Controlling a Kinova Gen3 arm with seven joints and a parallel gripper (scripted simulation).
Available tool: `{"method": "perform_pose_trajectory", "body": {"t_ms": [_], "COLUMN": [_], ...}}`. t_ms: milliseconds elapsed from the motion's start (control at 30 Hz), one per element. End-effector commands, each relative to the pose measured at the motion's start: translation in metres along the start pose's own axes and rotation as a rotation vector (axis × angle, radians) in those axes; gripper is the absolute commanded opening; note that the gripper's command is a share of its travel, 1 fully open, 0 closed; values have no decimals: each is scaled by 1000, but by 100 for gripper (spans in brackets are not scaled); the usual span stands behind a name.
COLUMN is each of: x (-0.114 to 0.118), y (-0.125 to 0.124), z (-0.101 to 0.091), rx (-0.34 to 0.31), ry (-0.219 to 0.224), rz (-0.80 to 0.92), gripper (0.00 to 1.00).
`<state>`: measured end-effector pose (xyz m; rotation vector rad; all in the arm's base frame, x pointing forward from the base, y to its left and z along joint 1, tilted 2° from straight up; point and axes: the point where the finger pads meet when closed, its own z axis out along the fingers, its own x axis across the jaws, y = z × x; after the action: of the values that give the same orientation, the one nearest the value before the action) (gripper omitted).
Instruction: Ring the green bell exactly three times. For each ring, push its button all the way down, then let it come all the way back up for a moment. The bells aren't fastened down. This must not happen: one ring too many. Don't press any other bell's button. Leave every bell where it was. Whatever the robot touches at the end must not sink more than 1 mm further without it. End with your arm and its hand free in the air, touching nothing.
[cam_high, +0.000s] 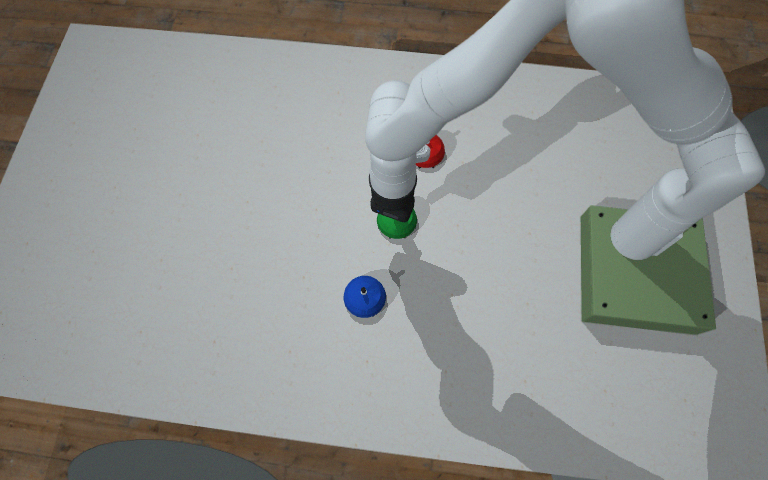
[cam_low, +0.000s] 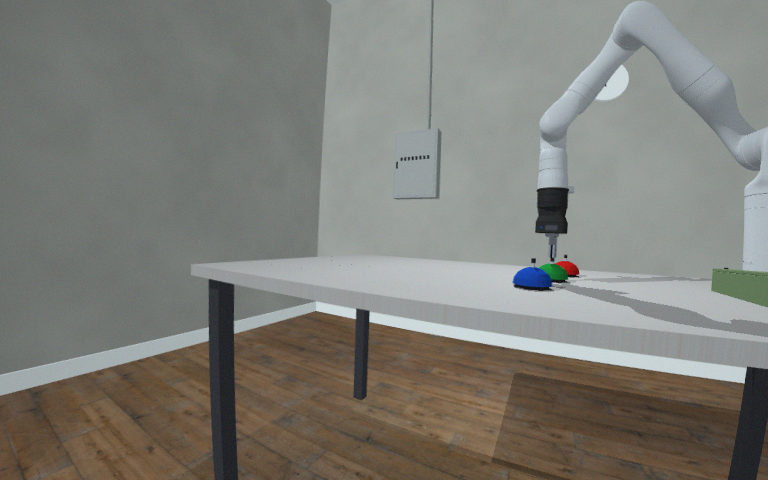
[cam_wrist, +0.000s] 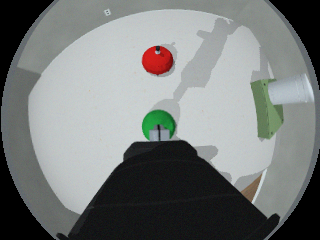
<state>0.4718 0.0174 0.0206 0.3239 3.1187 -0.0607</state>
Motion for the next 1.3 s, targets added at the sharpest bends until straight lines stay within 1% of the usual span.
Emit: {"method": "perform_pose_trajectory", "body": {"t_ms": [0,1267], "x": [4,4], "y": [1,1], "z": [-1,-6], "rx": [-3,-4], "ry": [9,7], "rz": [0,0], "gripper": [17,17]}}
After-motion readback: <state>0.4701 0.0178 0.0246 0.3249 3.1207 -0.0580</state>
